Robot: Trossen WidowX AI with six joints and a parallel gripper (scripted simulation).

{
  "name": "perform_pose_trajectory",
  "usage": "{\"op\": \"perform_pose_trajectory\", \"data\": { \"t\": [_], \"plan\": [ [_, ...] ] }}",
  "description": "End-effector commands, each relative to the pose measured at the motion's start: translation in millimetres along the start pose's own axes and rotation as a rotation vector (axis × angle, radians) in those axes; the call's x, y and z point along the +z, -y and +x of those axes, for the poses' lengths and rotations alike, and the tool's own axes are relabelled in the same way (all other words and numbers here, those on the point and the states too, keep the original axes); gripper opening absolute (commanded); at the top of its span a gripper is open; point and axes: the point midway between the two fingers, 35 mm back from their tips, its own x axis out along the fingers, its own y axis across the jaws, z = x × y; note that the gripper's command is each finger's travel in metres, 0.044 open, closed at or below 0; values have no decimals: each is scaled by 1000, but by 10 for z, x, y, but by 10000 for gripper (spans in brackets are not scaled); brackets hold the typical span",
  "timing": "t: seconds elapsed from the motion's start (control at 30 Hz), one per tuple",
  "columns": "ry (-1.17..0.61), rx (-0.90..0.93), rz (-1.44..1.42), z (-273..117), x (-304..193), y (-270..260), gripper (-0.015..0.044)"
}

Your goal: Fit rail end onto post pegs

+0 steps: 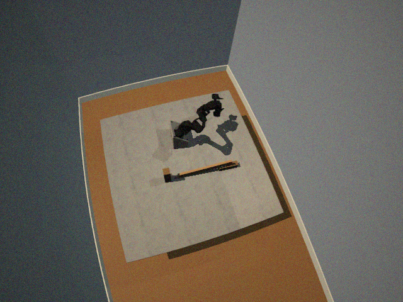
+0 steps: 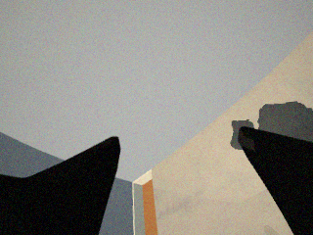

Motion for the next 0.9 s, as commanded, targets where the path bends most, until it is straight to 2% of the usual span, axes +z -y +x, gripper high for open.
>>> {"op": "perform_pose_trajectory", "data": {
  "t": [0.0, 0.17, 0.5, 0.87],
  "plan": [
    [0, -2, -4, 4, 1, 5, 426],
    [1, -64, -129, 140, 51, 190, 440],
    [-44, -304, -509, 465, 345, 964, 440],
    [-182, -599, -827, 455, 874, 1963, 440]
  ]
}}
